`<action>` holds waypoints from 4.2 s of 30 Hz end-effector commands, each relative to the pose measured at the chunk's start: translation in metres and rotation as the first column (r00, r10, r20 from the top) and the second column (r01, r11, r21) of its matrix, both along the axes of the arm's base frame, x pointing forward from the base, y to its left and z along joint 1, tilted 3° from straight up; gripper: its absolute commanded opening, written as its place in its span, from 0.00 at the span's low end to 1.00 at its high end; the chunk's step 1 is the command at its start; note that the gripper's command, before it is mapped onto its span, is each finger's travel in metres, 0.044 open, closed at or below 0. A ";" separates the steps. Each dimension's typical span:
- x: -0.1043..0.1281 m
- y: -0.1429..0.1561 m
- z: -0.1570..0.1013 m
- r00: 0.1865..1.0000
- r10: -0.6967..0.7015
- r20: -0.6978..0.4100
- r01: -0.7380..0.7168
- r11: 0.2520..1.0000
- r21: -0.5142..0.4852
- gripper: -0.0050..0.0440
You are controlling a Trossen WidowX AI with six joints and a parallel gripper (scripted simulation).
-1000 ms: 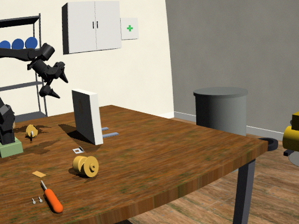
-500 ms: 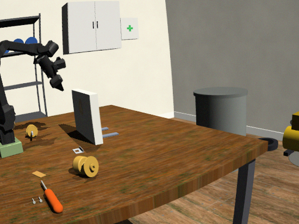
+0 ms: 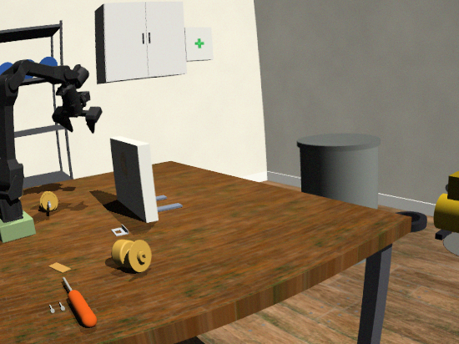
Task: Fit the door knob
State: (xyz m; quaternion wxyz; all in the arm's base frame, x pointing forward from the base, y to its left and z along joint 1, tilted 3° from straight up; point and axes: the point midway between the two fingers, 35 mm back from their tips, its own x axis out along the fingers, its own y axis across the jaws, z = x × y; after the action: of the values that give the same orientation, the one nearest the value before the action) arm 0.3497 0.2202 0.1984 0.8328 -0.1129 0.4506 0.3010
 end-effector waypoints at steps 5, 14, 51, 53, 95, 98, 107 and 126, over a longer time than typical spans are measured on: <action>-0.006 0.067 -0.012 0.875 0.483 0.042 -0.474 0.870 -0.136 1.00; -0.026 0.127 -0.026 0.544 0.834 0.094 -0.797 0.548 -0.254 1.00; -0.166 -0.031 -0.118 0.725 0.489 -0.484 -0.675 0.644 -0.360 1.00; -0.166 -0.031 -0.118 0.725 0.489 -0.484 -0.675 0.644 -0.360 1.00; -0.164 -0.027 -0.118 0.718 0.503 -0.481 -0.683 0.641 -0.351 0.10; -0.164 -0.027 -0.118 0.718 0.503 -0.481 -0.683 0.641 -0.351 0.10; -0.164 -0.027 -0.118 0.718 0.503 -0.481 -0.683 0.641 -0.351 0.15; -0.166 -0.030 -0.119 0.725 0.490 -0.484 -0.675 0.644 -0.360 0.98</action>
State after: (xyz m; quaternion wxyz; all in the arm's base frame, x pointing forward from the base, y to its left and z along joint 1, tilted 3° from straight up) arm 0.1852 0.1929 0.0802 0.5329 -0.4163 0.5862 0.4463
